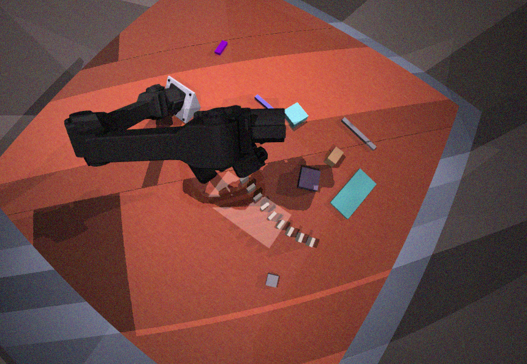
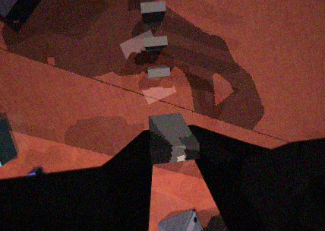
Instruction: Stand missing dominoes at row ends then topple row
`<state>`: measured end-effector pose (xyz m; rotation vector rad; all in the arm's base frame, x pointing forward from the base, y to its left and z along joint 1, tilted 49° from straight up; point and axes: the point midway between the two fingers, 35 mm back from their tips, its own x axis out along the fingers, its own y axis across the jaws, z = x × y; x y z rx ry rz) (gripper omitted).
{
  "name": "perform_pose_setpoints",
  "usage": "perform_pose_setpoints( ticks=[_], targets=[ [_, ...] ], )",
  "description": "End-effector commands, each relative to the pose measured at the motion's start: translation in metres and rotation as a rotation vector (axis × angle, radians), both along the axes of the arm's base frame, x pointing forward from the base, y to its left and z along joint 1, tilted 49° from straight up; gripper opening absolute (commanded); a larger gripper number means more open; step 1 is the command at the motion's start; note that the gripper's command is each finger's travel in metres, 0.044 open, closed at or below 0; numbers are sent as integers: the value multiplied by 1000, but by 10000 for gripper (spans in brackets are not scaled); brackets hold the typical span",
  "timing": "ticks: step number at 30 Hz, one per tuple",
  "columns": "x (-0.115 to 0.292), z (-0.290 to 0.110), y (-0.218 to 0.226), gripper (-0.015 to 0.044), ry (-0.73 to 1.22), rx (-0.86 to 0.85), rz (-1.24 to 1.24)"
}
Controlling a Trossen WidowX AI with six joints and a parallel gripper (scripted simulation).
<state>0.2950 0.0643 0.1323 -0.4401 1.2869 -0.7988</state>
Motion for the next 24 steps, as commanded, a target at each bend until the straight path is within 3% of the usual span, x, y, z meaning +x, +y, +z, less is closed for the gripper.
perform_pose_setpoints(
  ticks=[1, 24],
  targets=[
    [2, -6, -9, 107, 6, -6, 5],
    [6, -70, -85, 107, 25, -25, 2]
  ],
)
